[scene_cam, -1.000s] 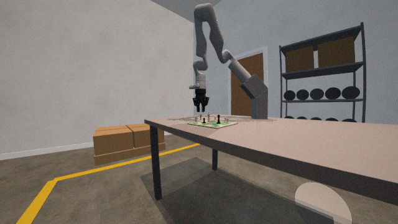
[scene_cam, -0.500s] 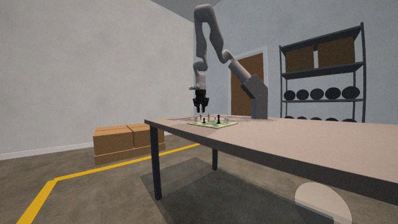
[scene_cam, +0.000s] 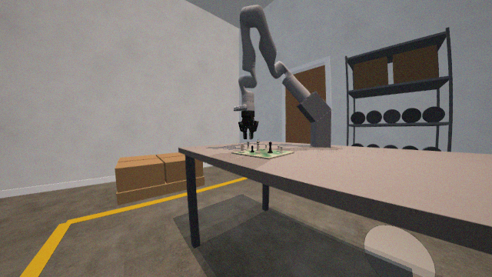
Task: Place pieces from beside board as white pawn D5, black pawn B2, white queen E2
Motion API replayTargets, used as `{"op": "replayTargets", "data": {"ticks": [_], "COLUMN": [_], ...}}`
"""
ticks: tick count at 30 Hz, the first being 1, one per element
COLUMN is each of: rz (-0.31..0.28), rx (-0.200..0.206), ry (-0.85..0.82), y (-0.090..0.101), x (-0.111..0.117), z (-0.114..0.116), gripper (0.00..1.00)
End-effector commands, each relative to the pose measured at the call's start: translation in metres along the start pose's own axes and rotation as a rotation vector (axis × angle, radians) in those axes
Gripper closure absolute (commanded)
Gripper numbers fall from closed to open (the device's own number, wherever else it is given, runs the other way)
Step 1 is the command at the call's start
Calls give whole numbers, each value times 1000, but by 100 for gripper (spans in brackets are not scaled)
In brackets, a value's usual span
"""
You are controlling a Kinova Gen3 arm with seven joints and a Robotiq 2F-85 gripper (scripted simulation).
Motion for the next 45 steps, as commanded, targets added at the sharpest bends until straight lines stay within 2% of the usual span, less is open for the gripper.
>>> {"op": "replayTargets", "data": {"ticks": [1,24,38,45], "rz": [1,1,1,1], "rx": [0,0,0,0], "ry": [0,0,0,0], "y": [0,-2,-31,-38], "x": [0,0,0,0], "z": [0,0,0,0], "gripper": [59,59,59,59]}}
Point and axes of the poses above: the point where the finger pads meet when closed, its own y axis back along the fingers, its own z axis across the jaws, x = y × z, the point moved 2 cm from there along y, back along the fingers, and after that the axes turned 8 degrees about -y, right-handed, at the moved point
